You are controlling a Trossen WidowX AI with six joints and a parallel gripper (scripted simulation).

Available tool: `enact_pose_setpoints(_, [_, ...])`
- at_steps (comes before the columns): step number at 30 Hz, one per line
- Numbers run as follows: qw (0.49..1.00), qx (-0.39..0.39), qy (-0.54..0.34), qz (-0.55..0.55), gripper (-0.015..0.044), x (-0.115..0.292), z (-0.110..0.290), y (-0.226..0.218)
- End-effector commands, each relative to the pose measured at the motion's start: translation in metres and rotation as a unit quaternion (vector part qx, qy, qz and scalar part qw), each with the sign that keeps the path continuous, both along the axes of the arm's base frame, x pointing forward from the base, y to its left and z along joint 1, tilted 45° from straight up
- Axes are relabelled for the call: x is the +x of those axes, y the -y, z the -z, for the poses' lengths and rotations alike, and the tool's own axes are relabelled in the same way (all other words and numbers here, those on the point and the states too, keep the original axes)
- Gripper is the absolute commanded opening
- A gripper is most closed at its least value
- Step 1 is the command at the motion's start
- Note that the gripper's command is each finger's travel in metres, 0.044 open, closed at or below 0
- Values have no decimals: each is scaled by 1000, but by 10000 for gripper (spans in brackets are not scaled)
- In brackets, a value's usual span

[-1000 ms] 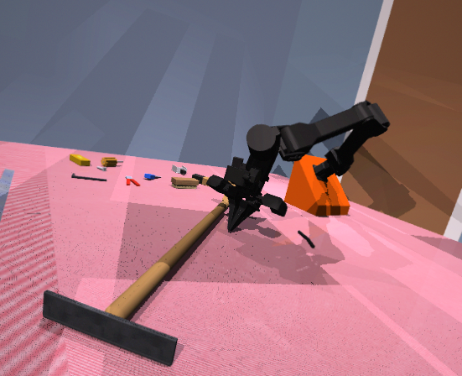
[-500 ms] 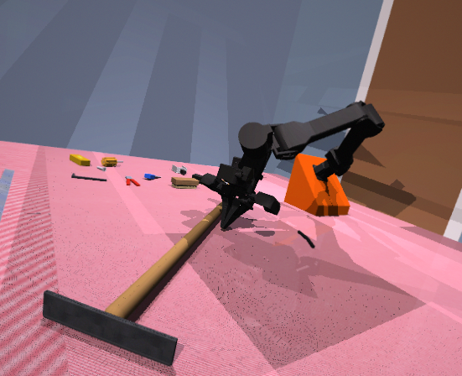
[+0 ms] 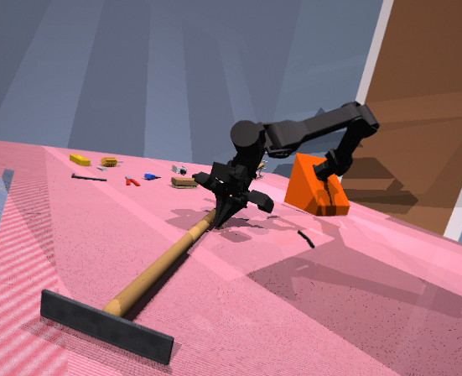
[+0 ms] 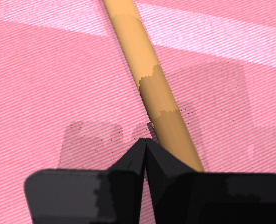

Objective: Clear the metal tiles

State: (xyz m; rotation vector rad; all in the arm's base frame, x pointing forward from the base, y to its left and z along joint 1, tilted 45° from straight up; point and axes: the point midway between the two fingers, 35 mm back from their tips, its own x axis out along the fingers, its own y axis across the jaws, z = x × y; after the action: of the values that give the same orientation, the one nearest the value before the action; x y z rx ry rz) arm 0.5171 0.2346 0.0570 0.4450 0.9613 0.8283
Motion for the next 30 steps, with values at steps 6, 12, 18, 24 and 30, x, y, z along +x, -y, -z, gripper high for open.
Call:
enact_pose_setpoints(6, [1000, 0, 3, -1, 0, 9, 4, 4])
enact_pose_setpoints(12, [1000, 0, 3, -1, 0, 13, 7, 7])
enact_pose_setpoints(18, [1000, 0, 4, -1, 0, 17, 10, 10])
enact_pose_setpoints(24, [1000, 0, 4, -1, 0, 22, 13, 12])
enact_pose_setpoints(30, [1000, 0, 4, -1, 0, 26, 17, 15])
